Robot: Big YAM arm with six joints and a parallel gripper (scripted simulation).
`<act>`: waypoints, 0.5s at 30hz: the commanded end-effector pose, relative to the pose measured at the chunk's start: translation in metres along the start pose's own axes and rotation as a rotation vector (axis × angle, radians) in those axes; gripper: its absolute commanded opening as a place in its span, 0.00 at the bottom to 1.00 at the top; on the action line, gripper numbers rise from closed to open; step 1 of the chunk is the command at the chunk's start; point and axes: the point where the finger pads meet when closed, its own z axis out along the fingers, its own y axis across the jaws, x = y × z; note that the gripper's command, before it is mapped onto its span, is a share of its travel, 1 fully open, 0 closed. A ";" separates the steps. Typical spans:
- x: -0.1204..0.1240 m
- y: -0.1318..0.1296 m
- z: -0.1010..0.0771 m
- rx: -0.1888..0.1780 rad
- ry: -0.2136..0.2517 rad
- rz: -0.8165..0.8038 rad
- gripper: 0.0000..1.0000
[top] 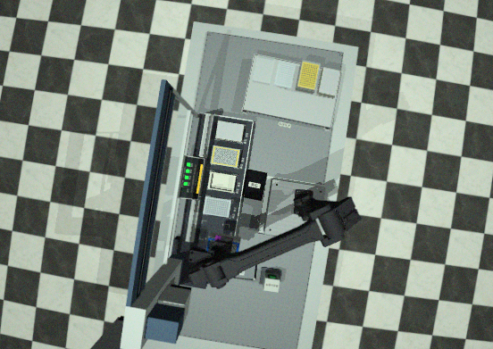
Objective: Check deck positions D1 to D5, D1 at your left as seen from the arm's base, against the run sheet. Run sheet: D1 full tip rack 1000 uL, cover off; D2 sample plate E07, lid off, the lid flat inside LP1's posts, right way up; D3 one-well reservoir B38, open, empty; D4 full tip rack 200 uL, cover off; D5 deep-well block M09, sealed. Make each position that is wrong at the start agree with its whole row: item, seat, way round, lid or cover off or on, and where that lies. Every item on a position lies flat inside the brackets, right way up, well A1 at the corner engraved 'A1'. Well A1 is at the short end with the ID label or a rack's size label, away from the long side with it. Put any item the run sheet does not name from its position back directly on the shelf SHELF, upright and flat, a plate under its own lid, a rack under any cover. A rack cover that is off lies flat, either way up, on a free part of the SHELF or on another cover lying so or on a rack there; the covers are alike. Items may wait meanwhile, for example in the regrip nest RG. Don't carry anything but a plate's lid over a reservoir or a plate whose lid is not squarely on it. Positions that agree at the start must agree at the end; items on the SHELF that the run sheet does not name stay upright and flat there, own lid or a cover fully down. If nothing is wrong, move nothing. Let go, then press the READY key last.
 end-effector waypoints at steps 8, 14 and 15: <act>-0.063 0.004 -0.025 -0.027 -0.047 -0.010 0.00; -0.084 0.004 -0.025 -0.026 -0.048 -0.010 0.00; -0.084 0.004 -0.025 -0.026 -0.048 -0.010 0.00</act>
